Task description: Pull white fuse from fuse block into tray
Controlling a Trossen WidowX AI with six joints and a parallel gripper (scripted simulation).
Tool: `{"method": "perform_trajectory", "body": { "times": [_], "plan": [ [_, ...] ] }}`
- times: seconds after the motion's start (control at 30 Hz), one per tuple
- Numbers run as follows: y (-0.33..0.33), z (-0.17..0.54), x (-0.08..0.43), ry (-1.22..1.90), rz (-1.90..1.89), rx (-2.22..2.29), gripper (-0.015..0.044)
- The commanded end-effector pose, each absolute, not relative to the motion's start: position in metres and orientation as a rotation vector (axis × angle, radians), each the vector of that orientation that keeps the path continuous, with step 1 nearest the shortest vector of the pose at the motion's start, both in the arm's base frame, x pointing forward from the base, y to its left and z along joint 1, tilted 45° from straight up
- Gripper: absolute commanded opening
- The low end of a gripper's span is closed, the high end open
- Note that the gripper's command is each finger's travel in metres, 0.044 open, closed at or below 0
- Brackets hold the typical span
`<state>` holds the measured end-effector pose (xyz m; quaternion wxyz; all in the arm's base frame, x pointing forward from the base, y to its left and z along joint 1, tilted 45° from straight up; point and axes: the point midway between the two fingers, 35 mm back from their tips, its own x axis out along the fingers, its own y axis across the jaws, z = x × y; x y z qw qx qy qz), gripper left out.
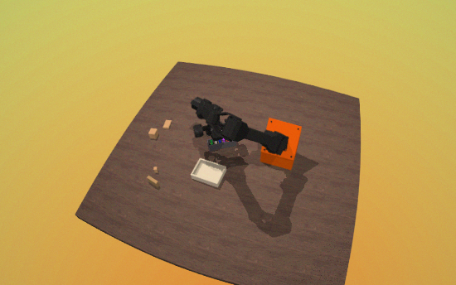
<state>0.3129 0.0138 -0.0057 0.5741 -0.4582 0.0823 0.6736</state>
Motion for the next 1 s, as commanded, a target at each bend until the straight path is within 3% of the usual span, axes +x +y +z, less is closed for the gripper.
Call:
{"method": "perform_trajectory", "body": {
  "times": [0.0,0.97],
  "plan": [
    [0.012,-0.004,0.313,0.193,1.580,-1.079,0.0000],
    [0.002,0.006,0.311,0.193,1.580,-1.077,0.0000]
  ]
}}
